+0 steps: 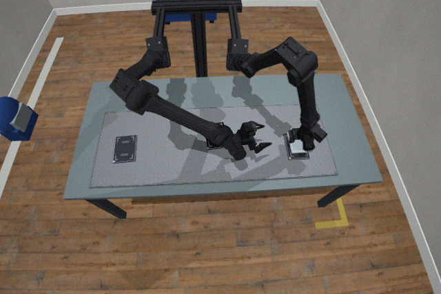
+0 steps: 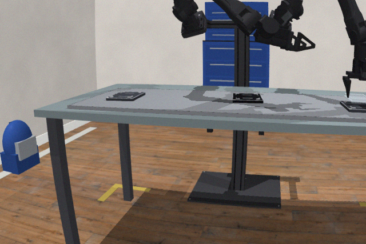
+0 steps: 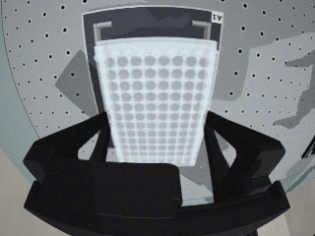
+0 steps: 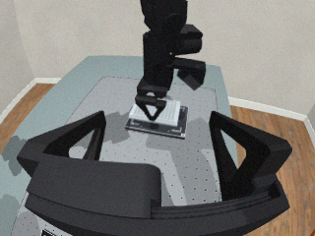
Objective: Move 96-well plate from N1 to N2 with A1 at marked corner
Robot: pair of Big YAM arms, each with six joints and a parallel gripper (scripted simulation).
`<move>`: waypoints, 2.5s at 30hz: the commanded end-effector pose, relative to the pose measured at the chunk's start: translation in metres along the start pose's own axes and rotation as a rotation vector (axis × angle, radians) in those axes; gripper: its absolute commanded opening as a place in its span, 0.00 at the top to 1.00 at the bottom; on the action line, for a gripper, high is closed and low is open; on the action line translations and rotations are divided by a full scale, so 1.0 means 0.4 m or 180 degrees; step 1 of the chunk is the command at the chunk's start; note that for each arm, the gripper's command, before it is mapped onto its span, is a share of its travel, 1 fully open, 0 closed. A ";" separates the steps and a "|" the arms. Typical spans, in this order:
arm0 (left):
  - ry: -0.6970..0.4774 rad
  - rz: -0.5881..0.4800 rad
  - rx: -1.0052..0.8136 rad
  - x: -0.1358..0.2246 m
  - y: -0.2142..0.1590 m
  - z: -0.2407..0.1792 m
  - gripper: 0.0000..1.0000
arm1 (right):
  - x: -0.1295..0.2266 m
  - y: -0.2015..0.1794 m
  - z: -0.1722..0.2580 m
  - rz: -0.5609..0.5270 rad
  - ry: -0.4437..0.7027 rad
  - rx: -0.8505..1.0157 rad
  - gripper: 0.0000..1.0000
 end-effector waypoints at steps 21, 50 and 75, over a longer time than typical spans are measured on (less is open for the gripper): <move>-0.0218 0.0299 0.0314 0.018 -0.290 -0.530 0.22 | 0.610 -0.086 -0.037 0.0734 -0.0826 -0.0044 0.00; -0.0169 0.0040 0.0674 0.035 -0.217 -1.033 0.22 | 0.874 -0.070 0.557 0.0862 -0.0728 -0.0153 0.00; 0.0038 -0.0039 0.0330 -0.021 -0.201 -1.114 0.22 | 0.869 -0.065 0.570 0.0834 -0.0725 -0.0182 0.00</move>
Point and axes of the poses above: on each arm, the point where the finger pads meet when closed, its own x axis back along the fingers, its own z axis across the jaws, y = z × x, the point moved 8 cm from there along x, back along the fingers, and after that the axes turned 1 degree about -x, right-handed, at the moved point
